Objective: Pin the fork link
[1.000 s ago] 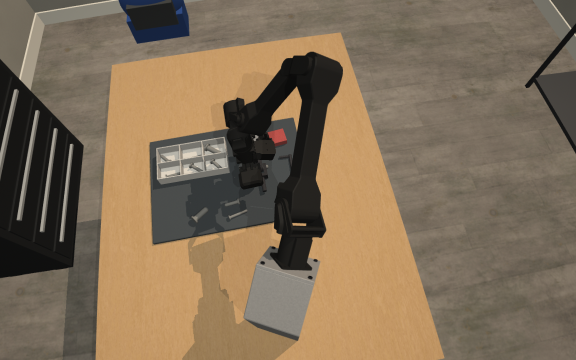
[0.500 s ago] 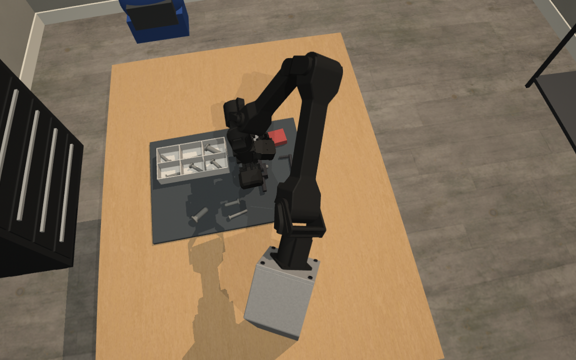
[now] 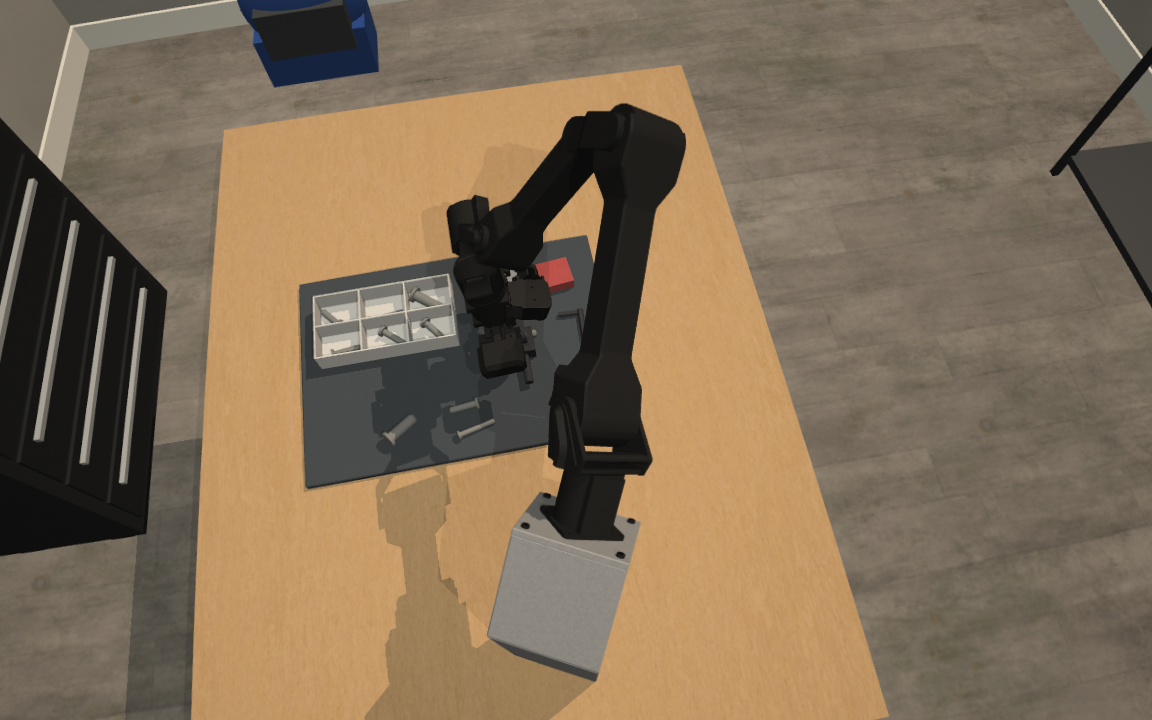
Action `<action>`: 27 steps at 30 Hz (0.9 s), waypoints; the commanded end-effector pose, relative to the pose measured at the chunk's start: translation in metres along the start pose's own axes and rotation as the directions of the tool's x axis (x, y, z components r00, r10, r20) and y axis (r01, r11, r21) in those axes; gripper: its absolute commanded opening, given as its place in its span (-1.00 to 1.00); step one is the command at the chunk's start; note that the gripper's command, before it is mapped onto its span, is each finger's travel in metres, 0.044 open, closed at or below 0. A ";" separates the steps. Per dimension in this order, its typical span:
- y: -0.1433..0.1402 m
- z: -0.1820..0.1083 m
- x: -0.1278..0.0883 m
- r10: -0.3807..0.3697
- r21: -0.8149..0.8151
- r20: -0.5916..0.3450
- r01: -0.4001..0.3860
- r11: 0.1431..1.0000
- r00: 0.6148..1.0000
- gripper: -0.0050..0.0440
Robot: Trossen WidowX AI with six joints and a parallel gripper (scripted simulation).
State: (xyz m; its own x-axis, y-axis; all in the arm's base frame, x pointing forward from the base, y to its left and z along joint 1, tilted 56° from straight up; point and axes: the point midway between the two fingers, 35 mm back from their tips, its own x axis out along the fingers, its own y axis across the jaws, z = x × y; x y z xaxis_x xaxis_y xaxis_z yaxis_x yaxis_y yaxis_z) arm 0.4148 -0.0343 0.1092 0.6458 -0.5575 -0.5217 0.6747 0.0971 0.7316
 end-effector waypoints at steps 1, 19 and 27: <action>0.003 0.005 -0.003 0.008 0.008 0.007 -0.008 1.000 1.000 -0.18; 0.004 0.005 -0.010 0.013 0.014 0.005 -0.013 1.000 1.000 -0.18; 0.004 0.005 -0.016 0.014 0.014 0.004 -0.014 1.000 1.000 -0.18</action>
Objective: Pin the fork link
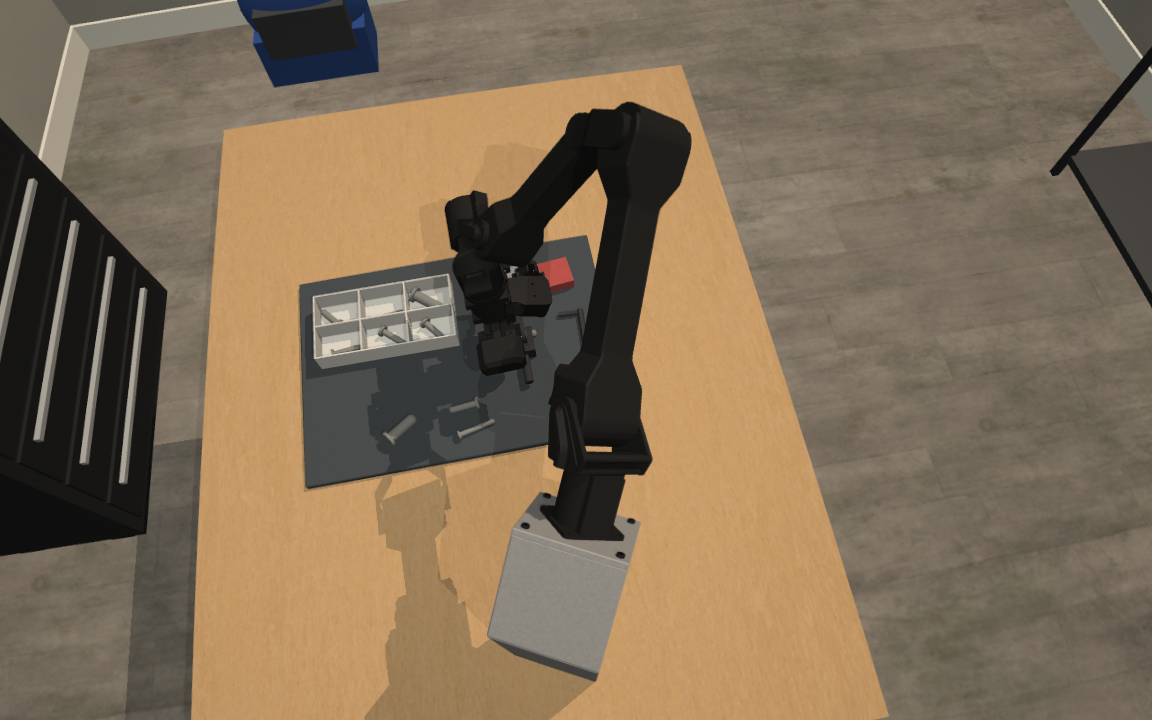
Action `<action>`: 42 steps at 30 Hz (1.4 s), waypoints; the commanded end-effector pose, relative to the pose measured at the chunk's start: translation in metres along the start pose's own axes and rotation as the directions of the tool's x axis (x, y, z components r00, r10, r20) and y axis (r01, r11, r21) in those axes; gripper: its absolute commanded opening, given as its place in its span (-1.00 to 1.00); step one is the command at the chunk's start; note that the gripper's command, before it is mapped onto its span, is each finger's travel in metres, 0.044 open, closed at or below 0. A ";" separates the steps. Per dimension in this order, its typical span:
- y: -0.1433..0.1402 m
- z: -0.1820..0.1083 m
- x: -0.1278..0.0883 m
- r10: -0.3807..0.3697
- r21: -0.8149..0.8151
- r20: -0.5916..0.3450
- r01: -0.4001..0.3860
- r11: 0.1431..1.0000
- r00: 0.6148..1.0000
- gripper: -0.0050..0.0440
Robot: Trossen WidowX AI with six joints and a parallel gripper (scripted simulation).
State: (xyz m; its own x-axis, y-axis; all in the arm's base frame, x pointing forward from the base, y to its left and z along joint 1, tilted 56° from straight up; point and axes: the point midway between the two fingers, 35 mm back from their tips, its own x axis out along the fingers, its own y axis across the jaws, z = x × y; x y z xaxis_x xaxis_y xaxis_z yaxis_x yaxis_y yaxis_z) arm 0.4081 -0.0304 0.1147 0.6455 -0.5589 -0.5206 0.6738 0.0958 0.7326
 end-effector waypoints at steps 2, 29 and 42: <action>0.004 0.004 -0.009 0.013 0.012 0.002 -0.013 1.000 1.000 -0.18; 0.002 0.005 -0.028 0.007 0.007 0.002 -0.007 1.000 1.000 -0.18; 0.003 0.005 -0.030 0.009 0.008 0.001 -0.009 1.000 1.000 -1.00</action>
